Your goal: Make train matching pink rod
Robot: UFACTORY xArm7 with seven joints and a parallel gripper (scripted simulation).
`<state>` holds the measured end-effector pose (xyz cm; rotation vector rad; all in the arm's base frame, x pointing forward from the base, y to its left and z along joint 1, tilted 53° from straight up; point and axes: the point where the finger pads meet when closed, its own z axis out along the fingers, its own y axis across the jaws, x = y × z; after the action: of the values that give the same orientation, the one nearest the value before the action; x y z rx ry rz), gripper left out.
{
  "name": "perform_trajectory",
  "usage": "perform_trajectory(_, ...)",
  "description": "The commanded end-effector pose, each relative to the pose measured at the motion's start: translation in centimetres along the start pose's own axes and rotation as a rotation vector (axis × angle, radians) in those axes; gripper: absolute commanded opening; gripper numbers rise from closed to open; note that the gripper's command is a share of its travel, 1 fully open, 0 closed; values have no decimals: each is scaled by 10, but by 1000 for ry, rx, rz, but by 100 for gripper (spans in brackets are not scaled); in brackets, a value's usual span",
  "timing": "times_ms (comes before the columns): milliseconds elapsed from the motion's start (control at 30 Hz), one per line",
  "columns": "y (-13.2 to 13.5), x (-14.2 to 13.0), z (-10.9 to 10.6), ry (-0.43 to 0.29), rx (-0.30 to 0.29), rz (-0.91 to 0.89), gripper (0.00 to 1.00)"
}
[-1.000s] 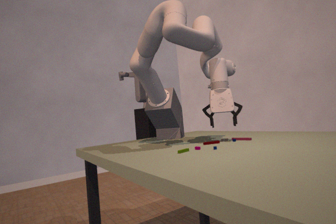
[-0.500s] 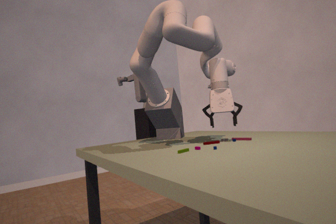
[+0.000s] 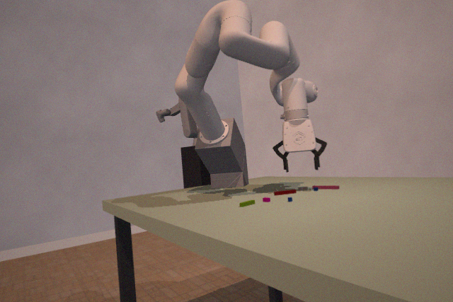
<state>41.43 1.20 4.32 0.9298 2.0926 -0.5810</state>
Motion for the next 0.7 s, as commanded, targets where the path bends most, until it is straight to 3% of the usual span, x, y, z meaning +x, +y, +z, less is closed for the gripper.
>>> perform_trajectory(0, 1, 0, -1, 0, -3, 0, 100)
perform_trajectory(267, 2, 1, -1, 0, -4, -59, 100)
perform_trajectory(667, 8, 4, -3, -2, -5, -395, 100)
